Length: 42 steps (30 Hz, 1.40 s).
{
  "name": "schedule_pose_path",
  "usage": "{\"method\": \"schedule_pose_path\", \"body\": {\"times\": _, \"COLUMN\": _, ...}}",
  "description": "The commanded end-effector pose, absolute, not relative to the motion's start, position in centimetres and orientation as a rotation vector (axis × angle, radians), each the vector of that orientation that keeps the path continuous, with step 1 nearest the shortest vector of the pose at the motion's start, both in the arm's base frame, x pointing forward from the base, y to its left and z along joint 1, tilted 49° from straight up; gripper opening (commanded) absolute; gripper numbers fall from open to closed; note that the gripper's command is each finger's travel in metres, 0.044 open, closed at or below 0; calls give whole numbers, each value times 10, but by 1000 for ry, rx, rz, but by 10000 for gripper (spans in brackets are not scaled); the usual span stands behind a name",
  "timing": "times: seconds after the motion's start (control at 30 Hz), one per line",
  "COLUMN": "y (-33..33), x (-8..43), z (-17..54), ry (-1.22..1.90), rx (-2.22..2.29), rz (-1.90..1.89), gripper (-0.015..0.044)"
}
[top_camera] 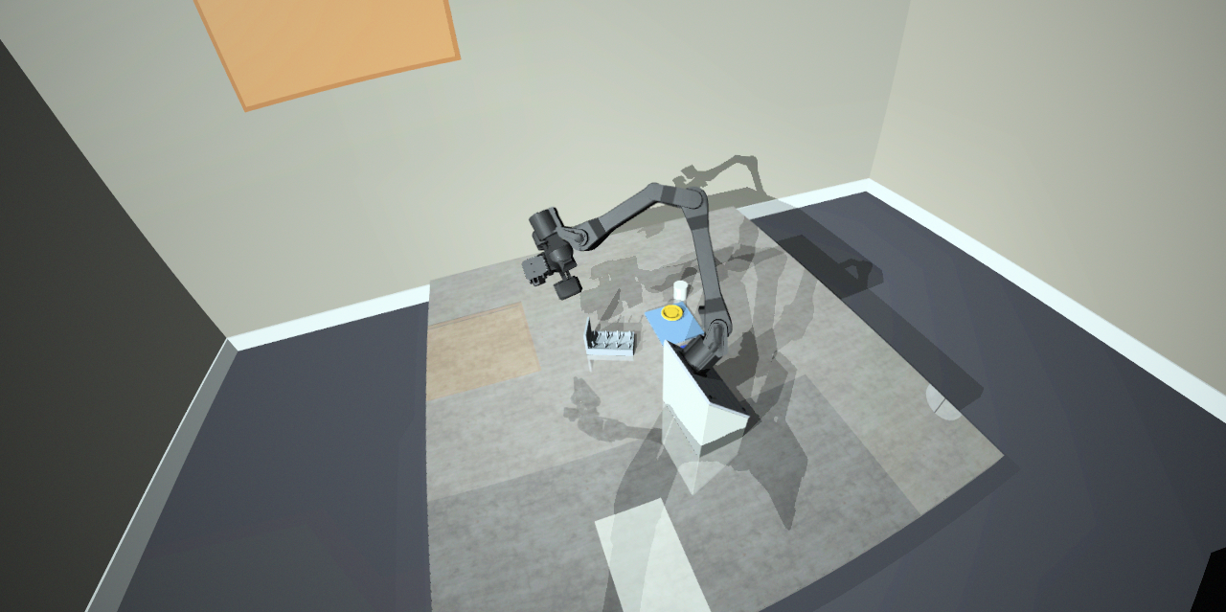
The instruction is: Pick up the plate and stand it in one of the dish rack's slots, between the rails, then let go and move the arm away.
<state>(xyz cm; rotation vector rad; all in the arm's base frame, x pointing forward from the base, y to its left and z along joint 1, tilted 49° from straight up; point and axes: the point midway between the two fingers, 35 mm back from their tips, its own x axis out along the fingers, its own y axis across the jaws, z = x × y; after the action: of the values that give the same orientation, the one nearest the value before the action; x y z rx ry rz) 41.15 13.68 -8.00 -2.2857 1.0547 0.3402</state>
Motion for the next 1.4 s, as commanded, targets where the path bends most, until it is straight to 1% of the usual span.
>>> {"method": "schedule_pose_path", "body": {"times": 0.0, "y": 123, "x": 417, "z": -68, "ry": 1099, "rx": -2172, "rz": 294, "gripper": 400}}
{"method": "schedule_pose_path", "body": {"times": 0.37, "y": 73, "x": 421, "z": -31, "ry": 1233, "rx": -1833, "rz": 125, "gripper": 400}}
{"method": "schedule_pose_path", "body": {"times": 0.7, "y": 27, "x": 413, "z": 4, "ry": 1331, "rx": -1523, "rz": -56, "gripper": 400}}
{"method": "schedule_pose_path", "body": {"times": 1.03, "y": -19, "x": 395, "z": 41, "ry": 1403, "rx": -1213, "rz": -262, "gripper": 400}}
{"method": "schedule_pose_path", "body": {"times": 1.37, "y": -61, "x": 365, "z": 78, "ry": 1446, "rx": -905, "rz": -489, "gripper": 400}}
